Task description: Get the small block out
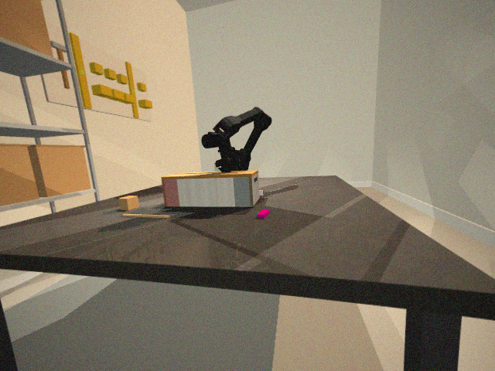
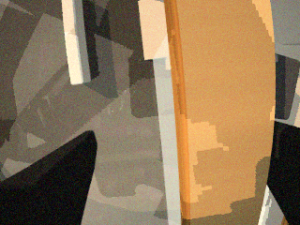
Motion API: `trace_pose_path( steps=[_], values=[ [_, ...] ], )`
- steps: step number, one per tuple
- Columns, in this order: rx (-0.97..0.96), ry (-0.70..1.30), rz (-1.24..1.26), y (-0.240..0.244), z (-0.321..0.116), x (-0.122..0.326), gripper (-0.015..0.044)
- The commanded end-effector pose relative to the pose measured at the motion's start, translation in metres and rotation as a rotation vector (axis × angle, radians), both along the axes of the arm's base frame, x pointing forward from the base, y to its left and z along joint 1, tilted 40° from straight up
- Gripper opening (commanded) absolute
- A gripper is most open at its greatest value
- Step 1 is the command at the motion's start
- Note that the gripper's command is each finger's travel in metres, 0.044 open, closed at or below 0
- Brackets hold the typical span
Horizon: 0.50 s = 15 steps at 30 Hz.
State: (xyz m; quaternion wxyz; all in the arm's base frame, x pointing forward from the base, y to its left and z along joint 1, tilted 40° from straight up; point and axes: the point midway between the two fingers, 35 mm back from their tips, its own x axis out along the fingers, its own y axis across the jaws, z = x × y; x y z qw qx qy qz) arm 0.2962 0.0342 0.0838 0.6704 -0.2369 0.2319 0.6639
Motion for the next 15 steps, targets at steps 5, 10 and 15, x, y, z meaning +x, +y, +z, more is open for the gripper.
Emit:
trace_pose_path(
  steps=[5, 10, 15],
  values=[
    [0.004, -0.003, 0.002, 0.014, 0.012, -0.001, 0.0400],
    [0.005, -0.003, 0.002, 0.021, 0.017, -0.001, 0.0400],
    [0.005, -0.003, 0.002, 0.028, 0.023, -0.001, 0.0400]
  ],
)
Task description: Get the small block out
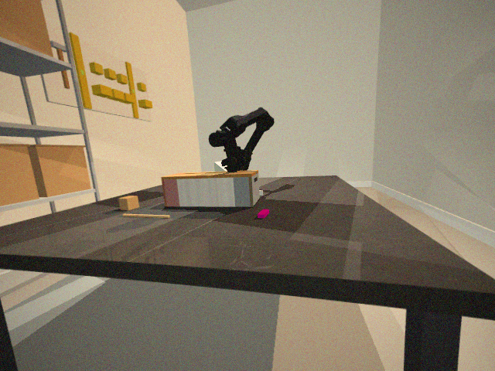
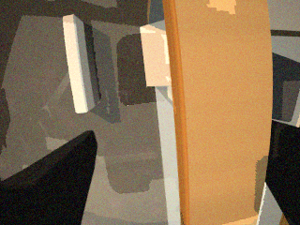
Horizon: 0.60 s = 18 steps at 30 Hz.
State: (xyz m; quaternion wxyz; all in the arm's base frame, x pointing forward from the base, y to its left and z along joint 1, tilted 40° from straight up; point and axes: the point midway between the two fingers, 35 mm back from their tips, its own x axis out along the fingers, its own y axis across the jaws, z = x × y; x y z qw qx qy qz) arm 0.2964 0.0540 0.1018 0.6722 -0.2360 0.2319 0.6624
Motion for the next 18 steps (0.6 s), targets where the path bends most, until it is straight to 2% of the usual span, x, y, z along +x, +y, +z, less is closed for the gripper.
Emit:
trace_pose_path(
  steps=[1, 11, 18],
  values=[
    [0.004, -0.003, 0.007, 0.009, 0.006, -0.001, 0.0400],
    [0.005, -0.003, 0.007, 0.021, 0.017, -0.001, 0.0400],
    [0.002, -0.001, 0.007, 0.013, 0.025, 0.000, 0.0400]
  ],
)
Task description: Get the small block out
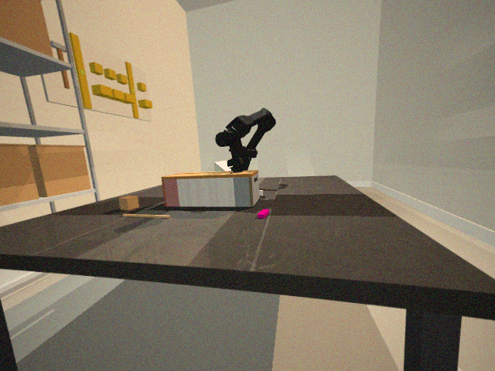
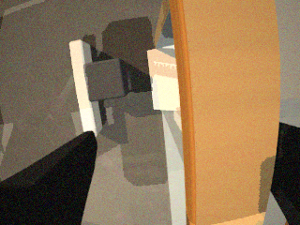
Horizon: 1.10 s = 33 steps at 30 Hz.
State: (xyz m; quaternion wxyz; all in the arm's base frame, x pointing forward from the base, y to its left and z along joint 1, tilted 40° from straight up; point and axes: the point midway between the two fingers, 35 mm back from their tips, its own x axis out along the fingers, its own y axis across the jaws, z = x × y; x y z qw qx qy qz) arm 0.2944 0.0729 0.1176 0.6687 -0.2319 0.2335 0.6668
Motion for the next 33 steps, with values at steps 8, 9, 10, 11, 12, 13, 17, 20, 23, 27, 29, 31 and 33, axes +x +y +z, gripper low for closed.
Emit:
trace_pose_path(
  steps=[8, 9, 10, 11, 12, 13, 17, 20, 23, 27, 29, 31, 33],
  values=[
    [-0.004, -0.003, 0.001, -0.041, 0.045, 0.000, 0.0400],
    [-0.004, -0.003, 0.001, -0.041, 0.045, 0.000, 0.0400],
    [-0.004, -0.003, 0.001, -0.041, 0.045, 0.000, 0.0400],
    [-0.004, -0.019, -0.010, -0.037, 0.043, 0.001, 0.0400],
    [-0.008, -0.037, 0.000, -0.037, 0.044, 0.001, 0.0374],
    [-0.021, -0.091, 0.029, -0.036, 0.046, -0.001, 0.0348],
    [-0.135, -0.504, 0.269, -0.029, 0.057, -0.016, 0.0285],
    [-0.243, -0.815, 0.466, -0.025, 0.064, -0.026, 0.0285],
    [-0.368, -1.111, 0.670, -0.021, 0.072, -0.036, 0.0285],
    [-0.486, -1.341, 0.843, -0.019, 0.077, -0.044, 0.0285],
    [-0.486, -1.341, 0.843, -0.019, 0.077, -0.044, 0.0285],
    [-0.486, -1.341, 0.843, -0.019, 0.077, -0.044, 0.0285],
    [-0.486, -1.341, 0.843, -0.019, 0.077, -0.044, 0.0285]
  ],
)
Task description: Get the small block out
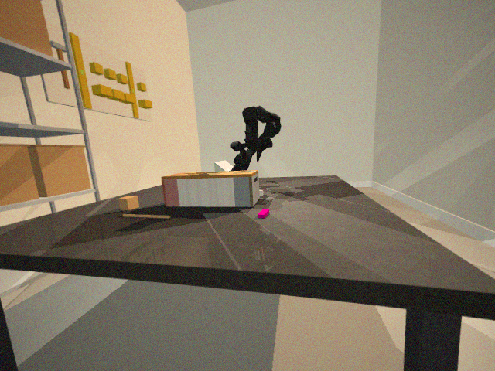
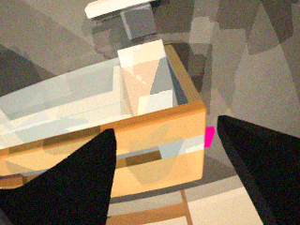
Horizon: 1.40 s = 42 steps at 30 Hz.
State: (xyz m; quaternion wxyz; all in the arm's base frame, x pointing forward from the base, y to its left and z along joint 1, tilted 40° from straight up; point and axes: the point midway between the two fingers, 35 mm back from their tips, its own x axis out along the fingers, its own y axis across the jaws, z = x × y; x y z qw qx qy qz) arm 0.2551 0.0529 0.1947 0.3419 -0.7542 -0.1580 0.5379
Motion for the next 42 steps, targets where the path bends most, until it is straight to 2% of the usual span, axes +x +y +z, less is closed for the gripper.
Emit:
trace_pose_path(
  steps=[1, 8, 16, 42],
  values=[
    [-0.063, -0.106, 0.066, 0.001, 0.000, -0.005, 0.0285],
    [-0.063, -0.106, 0.066, 0.002, -0.002, -0.004, 0.0285],
    [-0.059, -0.109, 0.066, 0.059, -0.070, 0.000, 0.0285],
    [-0.059, -0.107, 0.068, 0.082, -0.095, 0.000, 0.0285]
  ],
)
